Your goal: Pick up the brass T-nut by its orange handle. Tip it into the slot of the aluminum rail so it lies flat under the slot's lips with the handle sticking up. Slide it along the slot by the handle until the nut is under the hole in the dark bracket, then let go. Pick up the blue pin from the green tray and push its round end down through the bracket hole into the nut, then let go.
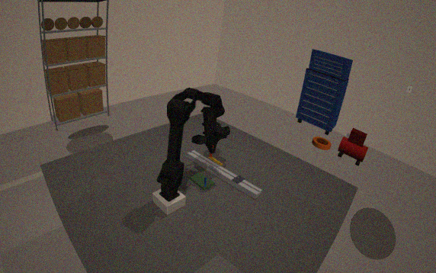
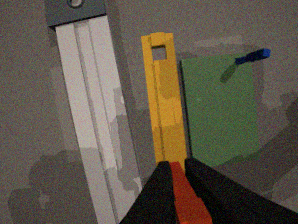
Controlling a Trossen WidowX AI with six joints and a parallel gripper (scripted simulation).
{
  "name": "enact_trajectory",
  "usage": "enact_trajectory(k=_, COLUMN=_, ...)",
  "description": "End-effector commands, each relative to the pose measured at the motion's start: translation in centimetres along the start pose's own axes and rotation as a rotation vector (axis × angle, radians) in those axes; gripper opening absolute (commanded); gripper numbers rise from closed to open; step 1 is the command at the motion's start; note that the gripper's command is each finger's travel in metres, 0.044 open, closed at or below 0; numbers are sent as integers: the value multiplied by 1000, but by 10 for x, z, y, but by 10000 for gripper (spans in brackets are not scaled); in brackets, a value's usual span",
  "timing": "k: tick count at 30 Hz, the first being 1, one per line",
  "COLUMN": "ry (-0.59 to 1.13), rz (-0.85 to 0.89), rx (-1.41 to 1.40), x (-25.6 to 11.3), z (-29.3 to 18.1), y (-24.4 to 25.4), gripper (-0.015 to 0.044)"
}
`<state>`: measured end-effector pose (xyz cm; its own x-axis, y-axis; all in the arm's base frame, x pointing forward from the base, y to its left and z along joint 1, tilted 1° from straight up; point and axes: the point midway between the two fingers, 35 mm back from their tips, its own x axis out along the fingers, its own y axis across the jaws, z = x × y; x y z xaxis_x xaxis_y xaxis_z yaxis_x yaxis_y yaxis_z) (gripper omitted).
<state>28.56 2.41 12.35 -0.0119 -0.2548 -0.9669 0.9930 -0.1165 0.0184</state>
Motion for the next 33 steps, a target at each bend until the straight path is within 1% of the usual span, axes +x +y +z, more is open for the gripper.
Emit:
enact_trajectory(k=1, ry=-3, rz=5, rx=-10, x=0, z=2, y=7, gripper=-150)
enact_trajectory(k=33, ry=-10, rz=23, rx=-68, x=7, z=20, y=53, gripper=-150)
